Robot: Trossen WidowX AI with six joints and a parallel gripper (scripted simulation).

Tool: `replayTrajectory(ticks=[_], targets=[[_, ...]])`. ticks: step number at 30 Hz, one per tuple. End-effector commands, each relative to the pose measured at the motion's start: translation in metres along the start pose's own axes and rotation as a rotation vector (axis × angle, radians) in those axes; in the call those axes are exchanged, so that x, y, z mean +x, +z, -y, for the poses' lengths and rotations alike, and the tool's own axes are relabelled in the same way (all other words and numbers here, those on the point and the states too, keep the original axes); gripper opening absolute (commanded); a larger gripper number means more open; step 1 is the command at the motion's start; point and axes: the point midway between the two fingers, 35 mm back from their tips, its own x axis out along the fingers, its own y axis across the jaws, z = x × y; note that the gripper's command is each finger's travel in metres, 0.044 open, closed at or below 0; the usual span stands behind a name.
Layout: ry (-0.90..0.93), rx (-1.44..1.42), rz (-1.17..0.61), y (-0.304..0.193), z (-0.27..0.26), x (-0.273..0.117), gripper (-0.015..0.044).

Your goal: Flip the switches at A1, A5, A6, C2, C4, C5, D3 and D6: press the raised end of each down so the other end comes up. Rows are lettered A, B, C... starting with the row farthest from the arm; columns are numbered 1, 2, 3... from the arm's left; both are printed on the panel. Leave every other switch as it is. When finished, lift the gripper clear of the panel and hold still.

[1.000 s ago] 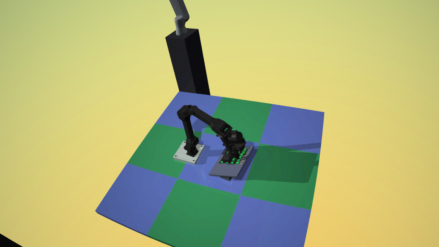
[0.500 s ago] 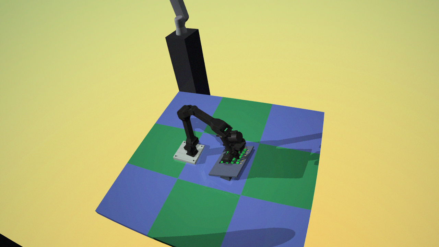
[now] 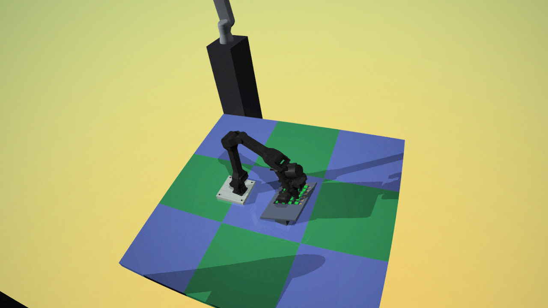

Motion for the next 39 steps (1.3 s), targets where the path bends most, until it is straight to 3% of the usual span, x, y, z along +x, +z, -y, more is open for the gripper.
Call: replayTrajectory(ticks=[1,33,39], targets=[[-0.001,0.003,-0.001,0.000,0.000,0.002,0.0000],[-0.001,0.003,-0.001,0.000,0.000,0.006,0.0000],[-0.001,0.003,0.022,-0.002,0.000,-0.060,0.0000]])
